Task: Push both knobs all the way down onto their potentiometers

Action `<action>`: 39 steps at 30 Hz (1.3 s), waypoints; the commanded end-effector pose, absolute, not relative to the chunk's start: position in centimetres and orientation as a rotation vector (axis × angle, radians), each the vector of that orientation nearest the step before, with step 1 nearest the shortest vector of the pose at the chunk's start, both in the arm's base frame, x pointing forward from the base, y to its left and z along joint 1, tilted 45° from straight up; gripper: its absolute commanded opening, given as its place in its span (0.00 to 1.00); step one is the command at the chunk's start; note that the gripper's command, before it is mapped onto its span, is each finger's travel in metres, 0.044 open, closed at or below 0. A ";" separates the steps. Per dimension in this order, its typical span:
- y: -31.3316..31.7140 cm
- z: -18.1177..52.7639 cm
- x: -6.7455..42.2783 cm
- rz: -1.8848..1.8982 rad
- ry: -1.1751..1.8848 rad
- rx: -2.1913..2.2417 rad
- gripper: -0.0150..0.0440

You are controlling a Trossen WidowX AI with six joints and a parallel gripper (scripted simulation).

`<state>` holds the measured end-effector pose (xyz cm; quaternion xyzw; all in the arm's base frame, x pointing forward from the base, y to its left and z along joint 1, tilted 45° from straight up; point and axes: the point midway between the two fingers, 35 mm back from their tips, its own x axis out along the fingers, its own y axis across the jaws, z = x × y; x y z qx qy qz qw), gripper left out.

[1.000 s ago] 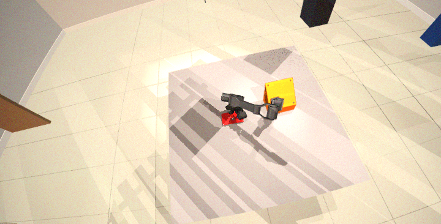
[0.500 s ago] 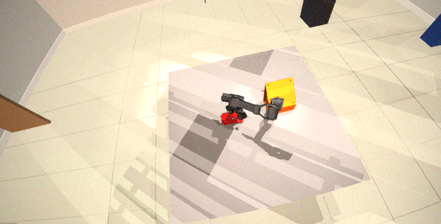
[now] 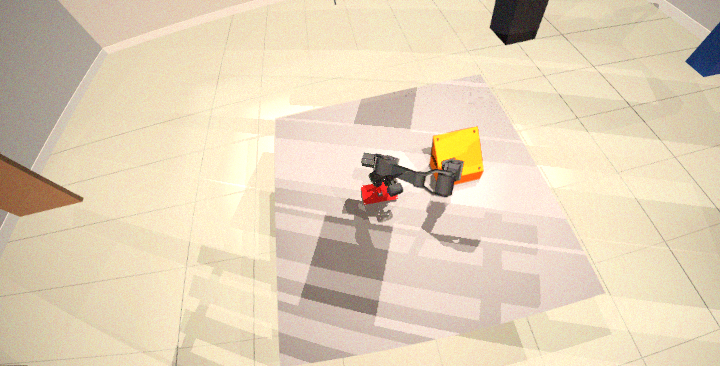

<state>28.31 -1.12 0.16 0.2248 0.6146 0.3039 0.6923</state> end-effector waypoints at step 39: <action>-0.4 -0.5 28.5 0.687 1.371 0.502 0.25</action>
